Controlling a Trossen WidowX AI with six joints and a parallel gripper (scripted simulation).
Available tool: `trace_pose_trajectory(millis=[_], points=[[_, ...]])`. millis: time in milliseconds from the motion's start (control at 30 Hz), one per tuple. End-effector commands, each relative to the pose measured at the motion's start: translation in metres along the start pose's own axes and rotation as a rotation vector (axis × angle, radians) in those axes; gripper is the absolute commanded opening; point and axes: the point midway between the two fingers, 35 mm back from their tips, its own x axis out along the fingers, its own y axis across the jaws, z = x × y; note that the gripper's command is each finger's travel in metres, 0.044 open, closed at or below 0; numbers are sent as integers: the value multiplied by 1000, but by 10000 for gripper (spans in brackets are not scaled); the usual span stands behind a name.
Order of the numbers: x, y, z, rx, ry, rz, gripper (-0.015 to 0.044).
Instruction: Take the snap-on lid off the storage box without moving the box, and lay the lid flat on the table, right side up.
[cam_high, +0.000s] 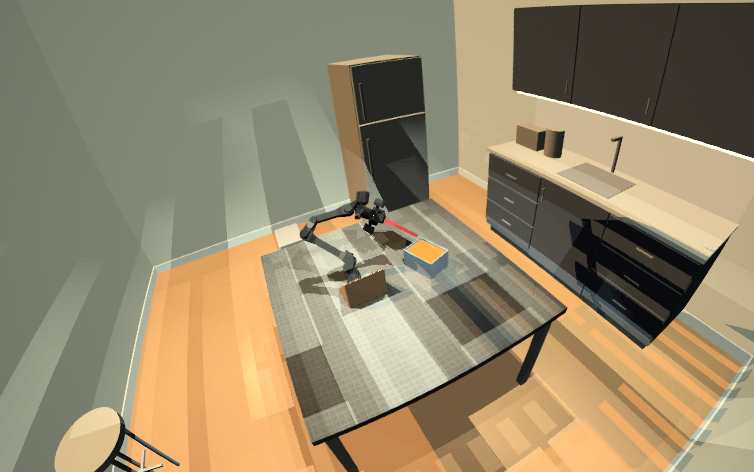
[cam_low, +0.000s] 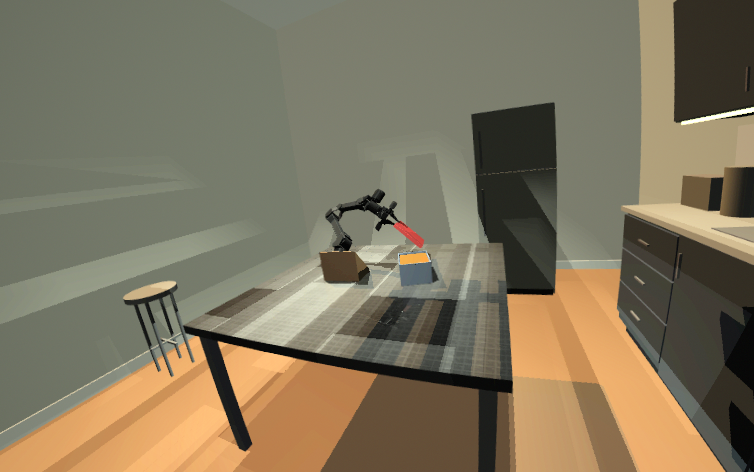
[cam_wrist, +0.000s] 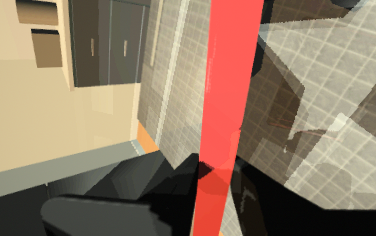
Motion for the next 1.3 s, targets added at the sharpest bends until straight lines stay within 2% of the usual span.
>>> trace_pose_trajectory(millis=[0,833,1267], points=[[-2,2,-10,-5,-5,11,0],[-7,-2,-60,-4,-3,12,0],[-2,-10,-56,-5,-3,12,0]])
